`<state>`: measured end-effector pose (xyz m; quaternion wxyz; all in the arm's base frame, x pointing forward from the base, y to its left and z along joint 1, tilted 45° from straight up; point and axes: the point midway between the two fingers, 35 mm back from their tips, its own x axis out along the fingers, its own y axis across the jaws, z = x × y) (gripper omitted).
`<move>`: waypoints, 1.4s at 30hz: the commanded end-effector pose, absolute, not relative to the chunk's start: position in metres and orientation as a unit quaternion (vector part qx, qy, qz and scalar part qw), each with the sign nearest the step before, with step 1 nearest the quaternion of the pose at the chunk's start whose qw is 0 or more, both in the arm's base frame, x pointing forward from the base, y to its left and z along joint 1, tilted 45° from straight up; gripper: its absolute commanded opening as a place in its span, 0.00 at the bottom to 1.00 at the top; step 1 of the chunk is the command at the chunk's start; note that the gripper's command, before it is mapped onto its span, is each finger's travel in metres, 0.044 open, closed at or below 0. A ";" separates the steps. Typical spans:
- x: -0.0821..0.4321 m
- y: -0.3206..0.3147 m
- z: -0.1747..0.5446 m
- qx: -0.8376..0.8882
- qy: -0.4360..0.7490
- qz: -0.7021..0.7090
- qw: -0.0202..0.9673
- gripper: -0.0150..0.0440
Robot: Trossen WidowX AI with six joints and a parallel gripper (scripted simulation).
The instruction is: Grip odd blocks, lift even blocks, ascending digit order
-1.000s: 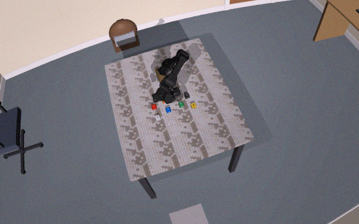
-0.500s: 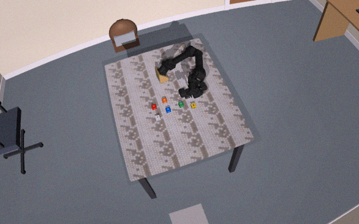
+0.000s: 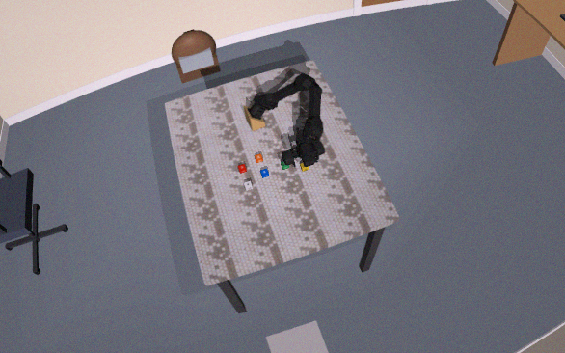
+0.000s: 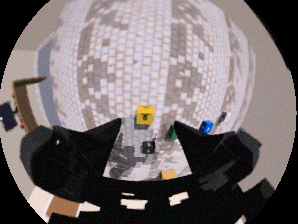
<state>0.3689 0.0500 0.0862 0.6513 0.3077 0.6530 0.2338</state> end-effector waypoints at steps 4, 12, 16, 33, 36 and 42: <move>0.369 0.056 0.079 0.312 0.651 0.232 0.652 0.93; 0.370 0.066 0.070 0.312 0.651 0.233 0.652 0.93; 0.370 0.070 0.066 0.312 0.651 0.233 0.652 0.93; 0.370 0.075 0.062 0.312 0.651 0.233 0.652 0.46; 0.370 0.075 0.062 0.312 0.651 0.233 0.652 0.46; 0.370 0.075 0.062 0.312 0.651 0.233 0.652 0.46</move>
